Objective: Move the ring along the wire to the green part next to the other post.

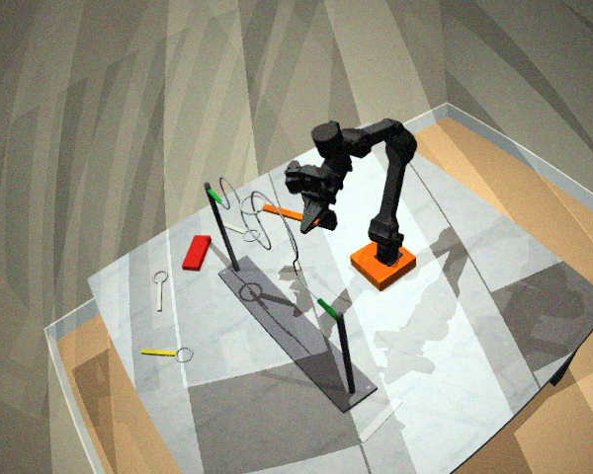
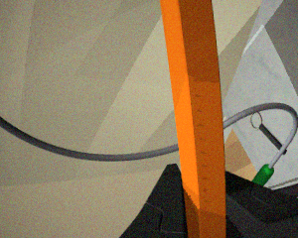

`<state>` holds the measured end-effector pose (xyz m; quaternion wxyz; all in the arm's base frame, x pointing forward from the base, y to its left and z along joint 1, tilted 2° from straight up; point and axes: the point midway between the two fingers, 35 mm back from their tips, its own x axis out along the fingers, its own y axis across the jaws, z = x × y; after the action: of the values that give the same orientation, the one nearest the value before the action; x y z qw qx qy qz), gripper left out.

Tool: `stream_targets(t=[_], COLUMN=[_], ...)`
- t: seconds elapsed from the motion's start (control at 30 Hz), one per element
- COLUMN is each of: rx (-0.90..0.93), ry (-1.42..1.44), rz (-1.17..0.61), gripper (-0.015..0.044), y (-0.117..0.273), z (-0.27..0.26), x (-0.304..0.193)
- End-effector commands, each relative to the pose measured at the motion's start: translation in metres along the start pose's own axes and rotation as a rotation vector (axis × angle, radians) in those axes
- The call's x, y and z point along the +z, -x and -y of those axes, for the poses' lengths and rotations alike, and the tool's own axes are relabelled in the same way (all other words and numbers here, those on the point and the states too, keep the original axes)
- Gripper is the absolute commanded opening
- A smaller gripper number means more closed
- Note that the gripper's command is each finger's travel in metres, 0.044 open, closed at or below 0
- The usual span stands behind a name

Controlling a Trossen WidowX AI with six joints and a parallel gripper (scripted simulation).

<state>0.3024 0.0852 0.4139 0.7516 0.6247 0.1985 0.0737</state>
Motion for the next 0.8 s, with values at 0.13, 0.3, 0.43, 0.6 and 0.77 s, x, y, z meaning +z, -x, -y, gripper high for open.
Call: stream_targets(t=[0.13,0.3,0.43,0.6,0.77], rx=[-0.052,-0.082,-0.106,-0.137,-0.167], ry=[0.096,0.150,0.193,0.247,0.301], rz=[0.013,0.019,0.025,0.032,0.039], gripper=[-0.0150,-0.0150,-0.0150,-0.0150,-0.0150], y=[-0.0005,-0.0007,-0.0008,-0.0008,-0.0008], z=[0.0023,0.0041,0.0056,0.0074,0.0092], x=[0.0001,0.0003,0.0005,0.0008,0.0013])
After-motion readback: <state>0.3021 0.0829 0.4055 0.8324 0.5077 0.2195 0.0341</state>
